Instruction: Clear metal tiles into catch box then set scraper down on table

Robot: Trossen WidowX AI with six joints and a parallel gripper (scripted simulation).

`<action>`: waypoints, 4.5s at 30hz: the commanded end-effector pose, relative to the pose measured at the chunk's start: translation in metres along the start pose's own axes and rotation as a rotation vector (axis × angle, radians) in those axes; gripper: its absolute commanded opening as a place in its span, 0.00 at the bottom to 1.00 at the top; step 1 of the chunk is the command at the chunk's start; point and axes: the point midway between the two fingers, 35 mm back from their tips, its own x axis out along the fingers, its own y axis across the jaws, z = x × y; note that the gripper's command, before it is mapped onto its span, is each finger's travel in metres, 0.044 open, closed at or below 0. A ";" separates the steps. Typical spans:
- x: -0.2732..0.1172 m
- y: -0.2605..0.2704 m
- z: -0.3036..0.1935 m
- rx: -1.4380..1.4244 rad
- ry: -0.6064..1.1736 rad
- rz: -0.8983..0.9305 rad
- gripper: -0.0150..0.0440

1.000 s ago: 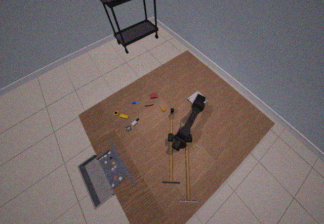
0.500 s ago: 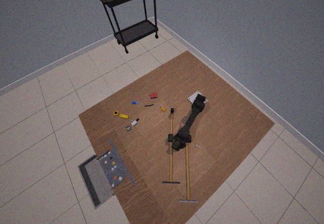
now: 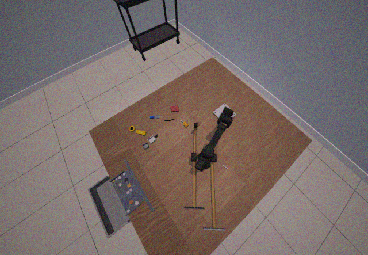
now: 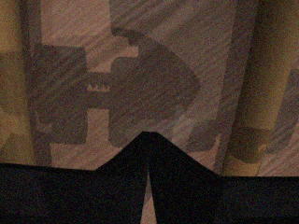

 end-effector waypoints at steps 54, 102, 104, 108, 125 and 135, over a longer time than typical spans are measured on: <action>0.012 -0.045 0.002 -0.004 -0.016 -0.015 0.25; 0.011 -0.092 0.001 -0.005 -0.038 -0.040 0.25; 0.011 -0.094 0.000 -0.005 -0.039 -0.041 0.25; 0.011 -0.098 0.000 -0.005 -0.041 -0.043 0.25; 0.012 -0.114 -0.003 -0.005 -0.048 -0.054 0.25; -0.010 -0.113 -0.002 -0.006 -0.071 -0.070 0.25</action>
